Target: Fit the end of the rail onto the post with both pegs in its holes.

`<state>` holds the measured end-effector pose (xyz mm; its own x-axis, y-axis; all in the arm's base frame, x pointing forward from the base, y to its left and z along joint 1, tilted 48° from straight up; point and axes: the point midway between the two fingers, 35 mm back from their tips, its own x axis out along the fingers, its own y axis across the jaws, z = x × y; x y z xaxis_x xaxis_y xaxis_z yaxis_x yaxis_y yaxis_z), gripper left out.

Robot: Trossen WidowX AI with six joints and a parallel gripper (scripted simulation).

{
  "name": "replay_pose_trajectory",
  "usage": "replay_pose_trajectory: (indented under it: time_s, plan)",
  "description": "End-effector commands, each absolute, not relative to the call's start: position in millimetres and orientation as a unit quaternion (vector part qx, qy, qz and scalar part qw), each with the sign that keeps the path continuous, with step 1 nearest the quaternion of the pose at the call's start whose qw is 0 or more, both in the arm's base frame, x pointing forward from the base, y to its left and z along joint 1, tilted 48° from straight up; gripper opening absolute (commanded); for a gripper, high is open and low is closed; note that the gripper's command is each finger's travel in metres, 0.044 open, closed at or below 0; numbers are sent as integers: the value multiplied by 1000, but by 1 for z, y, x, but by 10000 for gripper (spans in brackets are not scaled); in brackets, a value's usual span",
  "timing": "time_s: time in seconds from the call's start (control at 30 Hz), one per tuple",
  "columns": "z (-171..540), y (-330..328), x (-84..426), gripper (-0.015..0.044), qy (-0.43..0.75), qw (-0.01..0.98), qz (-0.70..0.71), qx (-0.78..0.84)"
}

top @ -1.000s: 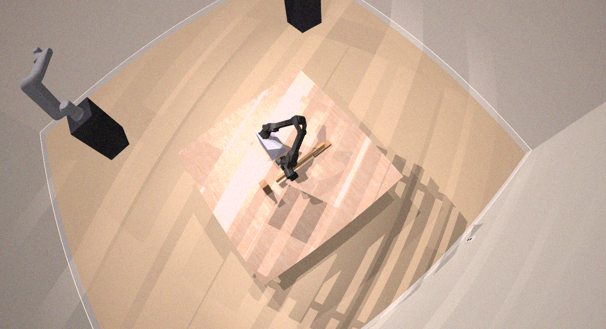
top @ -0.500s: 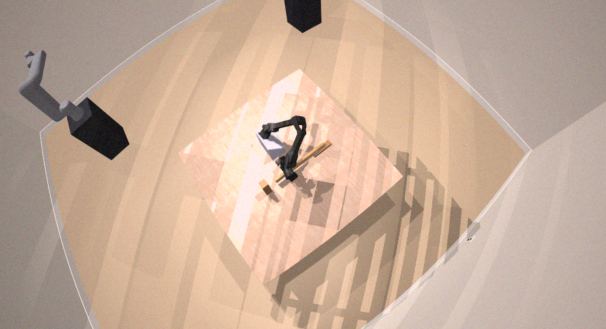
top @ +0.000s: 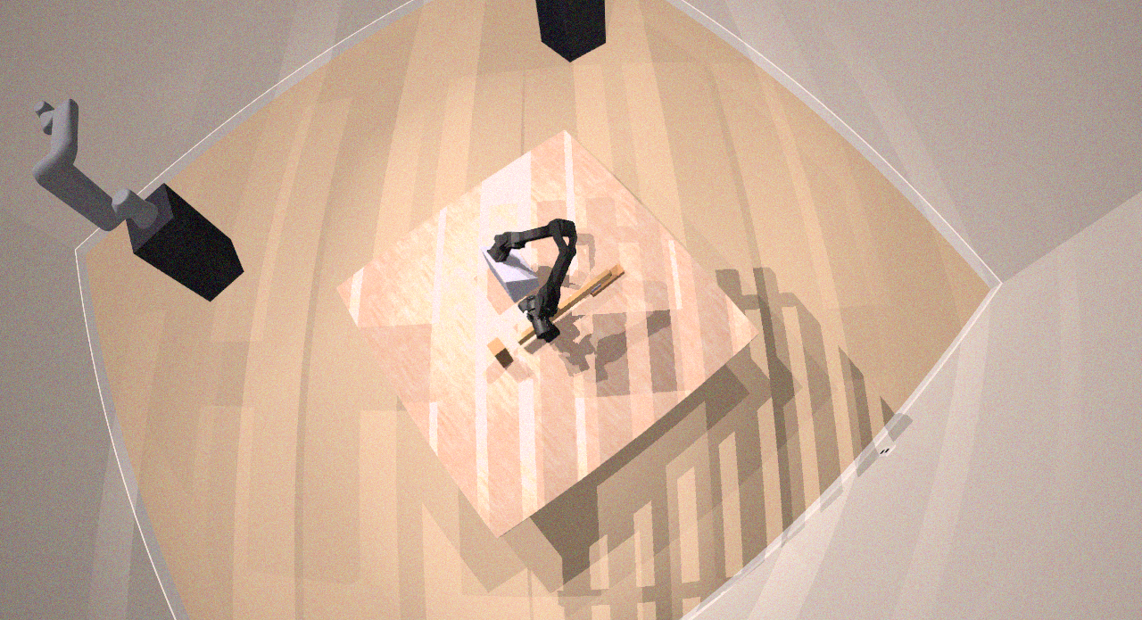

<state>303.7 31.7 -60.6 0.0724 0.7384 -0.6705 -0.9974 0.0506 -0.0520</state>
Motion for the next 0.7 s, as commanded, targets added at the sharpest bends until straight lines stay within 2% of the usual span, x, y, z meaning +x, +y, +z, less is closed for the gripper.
replay_pose_trajectory:
  time_s: [0.0,0.67]
  plan:
    - [-61,28,306,0,243,684,633,-268]
    - [-66,24,307,0,243,684,633,-268]
